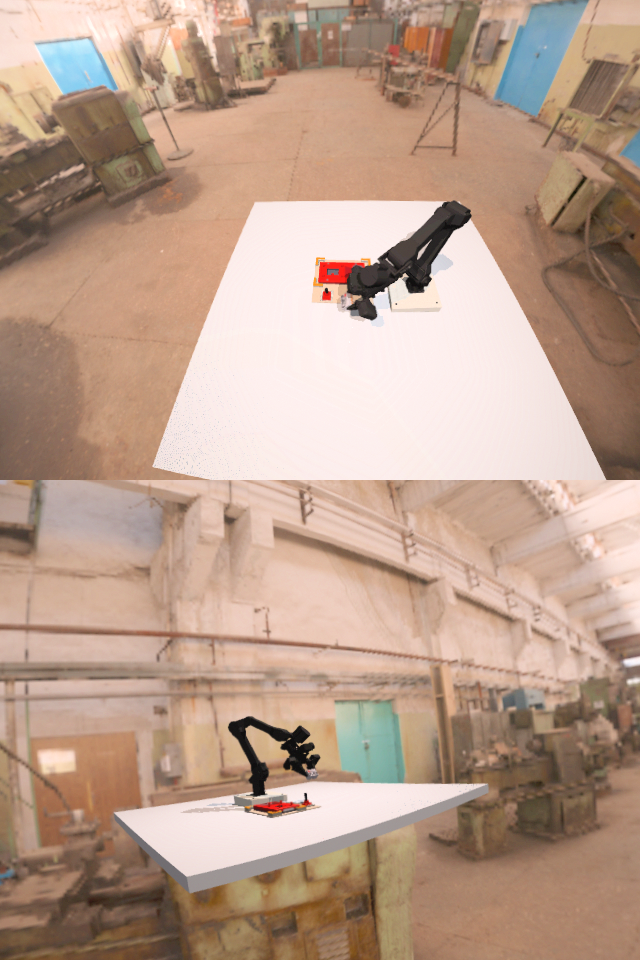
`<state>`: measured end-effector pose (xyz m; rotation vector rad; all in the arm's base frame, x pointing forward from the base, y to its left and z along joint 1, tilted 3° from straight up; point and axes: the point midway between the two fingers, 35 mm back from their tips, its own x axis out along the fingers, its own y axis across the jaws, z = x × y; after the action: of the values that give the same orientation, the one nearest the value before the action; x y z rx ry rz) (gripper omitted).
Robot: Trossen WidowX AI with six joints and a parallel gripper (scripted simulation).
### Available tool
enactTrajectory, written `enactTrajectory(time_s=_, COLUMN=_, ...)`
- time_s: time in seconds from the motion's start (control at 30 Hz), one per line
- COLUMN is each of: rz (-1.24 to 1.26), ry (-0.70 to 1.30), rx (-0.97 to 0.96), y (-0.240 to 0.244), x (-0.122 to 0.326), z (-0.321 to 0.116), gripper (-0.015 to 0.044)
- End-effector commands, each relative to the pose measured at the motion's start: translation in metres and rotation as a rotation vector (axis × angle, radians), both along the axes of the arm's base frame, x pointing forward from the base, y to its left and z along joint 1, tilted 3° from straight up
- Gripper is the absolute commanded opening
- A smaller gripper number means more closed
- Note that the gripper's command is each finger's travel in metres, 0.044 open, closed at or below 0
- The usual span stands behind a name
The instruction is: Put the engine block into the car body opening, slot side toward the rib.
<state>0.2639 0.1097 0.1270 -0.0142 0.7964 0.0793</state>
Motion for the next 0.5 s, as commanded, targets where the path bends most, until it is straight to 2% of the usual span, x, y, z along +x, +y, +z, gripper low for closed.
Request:
enactTrajectory(time_s=0.0, rz=-0.005, ry=-0.021, rx=0.007, y=0.0, x=0.0, z=0.002, gripper=0.0)
enactTrajectory(time_s=0.23, rz=-0.008, ry=-0.144, rx=0.016, y=0.0, x=-0.003, z=-0.014, gripper=0.0)
enactTrajectory(time_s=0.47, rz=-0.008, ry=-0.154, rx=0.018, y=0.001, x=-0.002, z=-0.033, gripper=0.0)
